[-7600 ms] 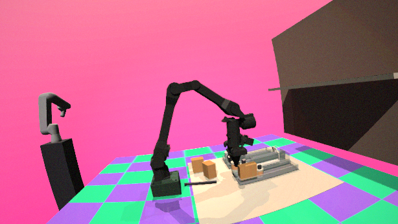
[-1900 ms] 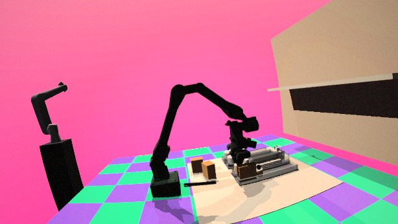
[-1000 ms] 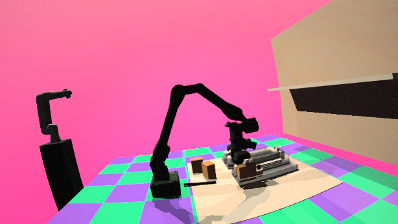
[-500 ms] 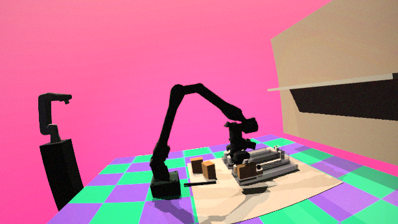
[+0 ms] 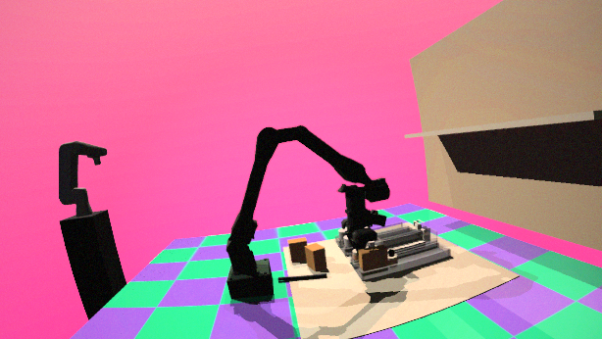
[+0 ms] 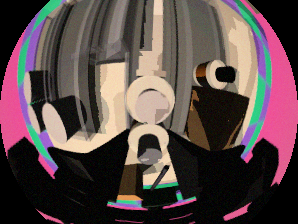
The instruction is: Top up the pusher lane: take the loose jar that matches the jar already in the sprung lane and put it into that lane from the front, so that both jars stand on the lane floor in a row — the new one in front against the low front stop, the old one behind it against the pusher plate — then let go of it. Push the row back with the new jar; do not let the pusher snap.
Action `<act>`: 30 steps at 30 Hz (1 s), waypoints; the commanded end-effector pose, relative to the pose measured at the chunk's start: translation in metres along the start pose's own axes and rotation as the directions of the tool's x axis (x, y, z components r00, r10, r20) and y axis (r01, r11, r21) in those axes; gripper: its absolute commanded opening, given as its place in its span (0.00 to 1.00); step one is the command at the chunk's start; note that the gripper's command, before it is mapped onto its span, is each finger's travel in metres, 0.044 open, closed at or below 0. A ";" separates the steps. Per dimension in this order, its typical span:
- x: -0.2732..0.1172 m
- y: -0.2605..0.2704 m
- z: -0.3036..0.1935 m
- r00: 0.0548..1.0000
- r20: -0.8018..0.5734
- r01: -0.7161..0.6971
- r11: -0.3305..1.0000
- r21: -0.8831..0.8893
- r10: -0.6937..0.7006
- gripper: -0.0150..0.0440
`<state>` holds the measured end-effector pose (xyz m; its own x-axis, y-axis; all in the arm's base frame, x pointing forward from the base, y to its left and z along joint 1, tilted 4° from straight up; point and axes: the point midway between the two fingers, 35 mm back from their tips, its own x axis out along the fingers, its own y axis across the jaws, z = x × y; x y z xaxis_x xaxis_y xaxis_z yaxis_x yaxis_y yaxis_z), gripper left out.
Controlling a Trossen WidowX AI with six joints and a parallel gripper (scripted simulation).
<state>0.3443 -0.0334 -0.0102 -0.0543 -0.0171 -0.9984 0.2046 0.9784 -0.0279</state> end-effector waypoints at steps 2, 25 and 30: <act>0.000 0.000 0.002 1.000 0.013 0.000 1.000 -0.001 0.000 0.25; 0.000 0.000 -0.002 1.000 0.012 0.000 1.000 -0.001 0.000 0.43; 0.000 0.000 -0.002 1.000 0.012 0.000 1.000 -0.001 0.000 0.65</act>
<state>0.3420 -0.0329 -0.0104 -0.0423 -0.0191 -0.9989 0.2036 0.9787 -0.0274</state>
